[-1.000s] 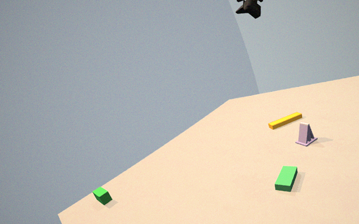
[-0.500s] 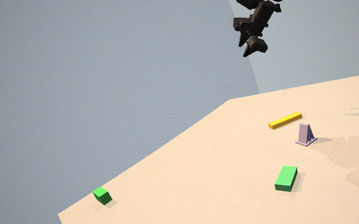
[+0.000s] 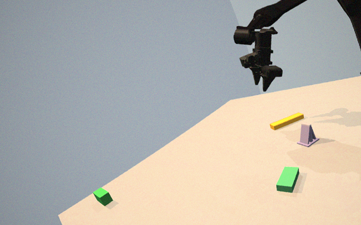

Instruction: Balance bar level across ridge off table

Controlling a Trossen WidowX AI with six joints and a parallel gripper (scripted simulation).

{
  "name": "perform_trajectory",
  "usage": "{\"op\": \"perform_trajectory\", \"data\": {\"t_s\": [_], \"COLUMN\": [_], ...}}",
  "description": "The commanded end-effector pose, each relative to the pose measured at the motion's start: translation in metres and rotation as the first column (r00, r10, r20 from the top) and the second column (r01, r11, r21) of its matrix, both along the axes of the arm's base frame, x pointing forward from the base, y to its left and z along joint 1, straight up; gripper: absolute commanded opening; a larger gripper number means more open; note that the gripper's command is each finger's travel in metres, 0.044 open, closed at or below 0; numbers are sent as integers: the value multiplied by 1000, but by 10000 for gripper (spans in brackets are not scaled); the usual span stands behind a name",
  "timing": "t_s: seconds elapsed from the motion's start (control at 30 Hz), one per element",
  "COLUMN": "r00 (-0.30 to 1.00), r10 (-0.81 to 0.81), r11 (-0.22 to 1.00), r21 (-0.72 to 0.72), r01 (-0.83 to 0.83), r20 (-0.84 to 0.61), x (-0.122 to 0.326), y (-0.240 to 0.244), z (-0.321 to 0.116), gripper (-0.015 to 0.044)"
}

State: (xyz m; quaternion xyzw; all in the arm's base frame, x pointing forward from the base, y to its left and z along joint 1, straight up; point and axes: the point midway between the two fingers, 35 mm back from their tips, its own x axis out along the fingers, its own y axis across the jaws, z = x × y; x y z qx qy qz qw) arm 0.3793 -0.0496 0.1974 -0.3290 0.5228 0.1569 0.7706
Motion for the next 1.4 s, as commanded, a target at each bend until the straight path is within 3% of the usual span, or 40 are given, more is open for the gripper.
{"op": "perform_trajectory", "data": {"t_s": [0.0, 0.23, 0.53, 0.83, 1.37], "r00": [983, 929, 929, 929, 929], "r10": [3, 12, 12, 12, 12], "r11": [999, 995, 995, 995, 995], "r21": [50, 99, 99, 99, 99], "r01": [6, 27, 27, 27, 27], "r20": [-182, -370, -370, -370, -370], "x": [-16, -39, -39, -37, -37], "y": [6, 14, 14, 14, 14], "z": [-41, -75, -76, -119, -127], "gripper": [315, 315, 315, 315, 315]}}
